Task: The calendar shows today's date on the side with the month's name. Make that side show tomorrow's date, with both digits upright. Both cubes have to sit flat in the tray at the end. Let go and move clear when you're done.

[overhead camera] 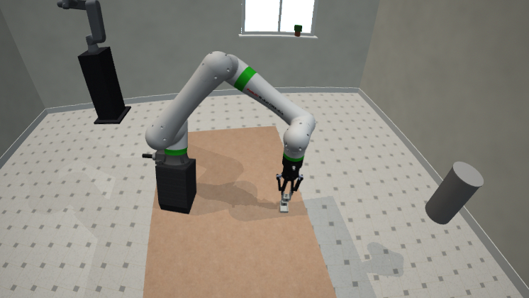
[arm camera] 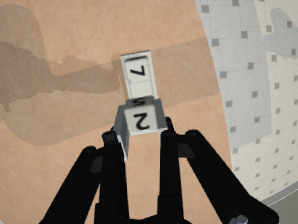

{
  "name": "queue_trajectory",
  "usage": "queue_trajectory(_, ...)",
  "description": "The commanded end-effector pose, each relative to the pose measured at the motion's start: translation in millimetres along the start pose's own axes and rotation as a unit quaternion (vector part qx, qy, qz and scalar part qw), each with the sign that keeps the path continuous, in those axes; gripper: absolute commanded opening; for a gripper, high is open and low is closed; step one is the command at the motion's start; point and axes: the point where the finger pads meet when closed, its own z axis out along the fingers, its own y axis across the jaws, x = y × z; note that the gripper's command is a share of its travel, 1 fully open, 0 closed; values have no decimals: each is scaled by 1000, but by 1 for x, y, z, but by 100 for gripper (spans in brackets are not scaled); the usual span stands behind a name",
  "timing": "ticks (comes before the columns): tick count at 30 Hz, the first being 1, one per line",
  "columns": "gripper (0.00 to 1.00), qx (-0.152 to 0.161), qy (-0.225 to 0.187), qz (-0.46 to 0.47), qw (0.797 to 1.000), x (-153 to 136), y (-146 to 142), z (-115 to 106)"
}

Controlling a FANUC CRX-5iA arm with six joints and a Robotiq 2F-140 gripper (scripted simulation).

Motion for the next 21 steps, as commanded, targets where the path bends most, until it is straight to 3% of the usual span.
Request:
queue_trajectory(1,25,0,0,0,1000,0,0,10)
queue_trajectory(13,25,0,0,0,1000,0,1,38)
queue_trajectory(21,25,0,0,0,1000,0,1,43)
